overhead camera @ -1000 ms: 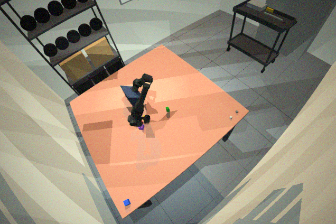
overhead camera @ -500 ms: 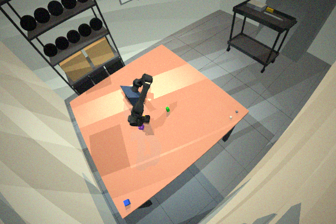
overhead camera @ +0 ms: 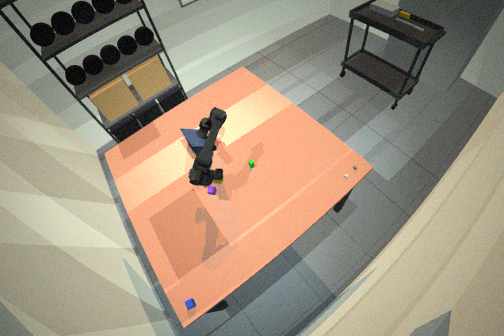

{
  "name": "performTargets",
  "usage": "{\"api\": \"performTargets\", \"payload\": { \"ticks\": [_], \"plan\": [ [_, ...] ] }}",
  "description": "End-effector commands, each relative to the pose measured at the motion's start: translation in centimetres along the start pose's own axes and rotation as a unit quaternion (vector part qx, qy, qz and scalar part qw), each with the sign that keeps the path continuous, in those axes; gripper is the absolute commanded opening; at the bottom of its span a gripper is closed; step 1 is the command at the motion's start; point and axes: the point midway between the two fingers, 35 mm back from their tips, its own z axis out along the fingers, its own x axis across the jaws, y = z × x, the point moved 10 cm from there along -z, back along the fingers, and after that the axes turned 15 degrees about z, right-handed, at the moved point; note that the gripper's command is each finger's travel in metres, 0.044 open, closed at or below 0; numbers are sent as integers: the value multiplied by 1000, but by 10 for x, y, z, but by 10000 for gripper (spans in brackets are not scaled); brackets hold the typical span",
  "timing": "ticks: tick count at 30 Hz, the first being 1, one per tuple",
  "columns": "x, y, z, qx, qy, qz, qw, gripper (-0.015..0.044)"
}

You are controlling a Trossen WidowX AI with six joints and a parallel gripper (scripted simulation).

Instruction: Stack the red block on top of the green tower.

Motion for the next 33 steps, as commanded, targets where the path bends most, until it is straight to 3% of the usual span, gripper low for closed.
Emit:
{"api": "performTargets", "payload": {
  "ticks": [1, 11, 21, 33],
  "plan": [
    [0, 0, -23, -5, -2, -4, 1000, 0],
    [0, 0, -68, -5, -2, -3, 1000, 0],
    [2, -1, -71, -5, -2, -3, 1000, 0],
    [90, -62, -75, -14, -6, 0, 1000, 0]
  ]
}}
